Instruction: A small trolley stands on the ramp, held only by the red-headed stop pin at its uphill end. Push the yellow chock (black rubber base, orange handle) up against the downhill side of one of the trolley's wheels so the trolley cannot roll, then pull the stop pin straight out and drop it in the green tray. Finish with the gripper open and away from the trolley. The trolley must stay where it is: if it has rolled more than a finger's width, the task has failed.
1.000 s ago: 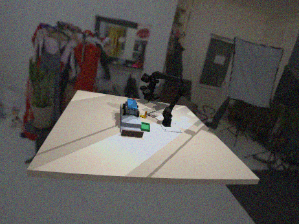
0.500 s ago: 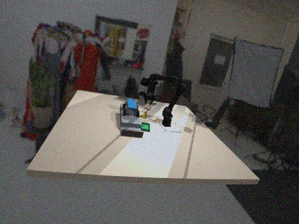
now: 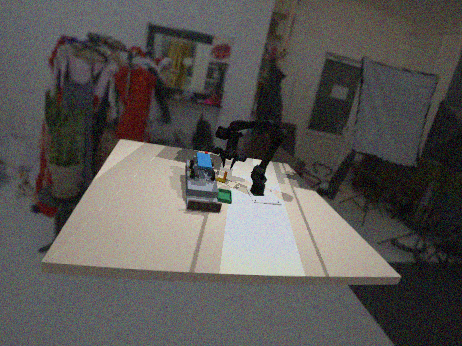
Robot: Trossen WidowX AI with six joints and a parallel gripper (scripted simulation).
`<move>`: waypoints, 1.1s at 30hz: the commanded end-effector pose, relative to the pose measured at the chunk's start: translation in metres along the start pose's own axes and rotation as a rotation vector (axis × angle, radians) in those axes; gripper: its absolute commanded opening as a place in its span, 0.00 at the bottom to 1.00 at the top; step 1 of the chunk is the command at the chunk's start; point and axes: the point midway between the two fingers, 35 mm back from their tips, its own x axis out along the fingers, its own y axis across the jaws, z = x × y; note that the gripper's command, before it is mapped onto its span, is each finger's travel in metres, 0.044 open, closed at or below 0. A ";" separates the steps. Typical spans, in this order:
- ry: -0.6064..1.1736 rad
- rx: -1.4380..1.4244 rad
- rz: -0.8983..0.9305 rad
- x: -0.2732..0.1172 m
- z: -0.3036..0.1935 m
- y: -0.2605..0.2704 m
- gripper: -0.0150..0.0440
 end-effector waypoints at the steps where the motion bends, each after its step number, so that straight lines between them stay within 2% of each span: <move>1: -0.004 0.000 0.001 0.008 0.001 0.000 0.58; 33: -0.004 0.000 0.001 0.046 0.001 0.000 0.58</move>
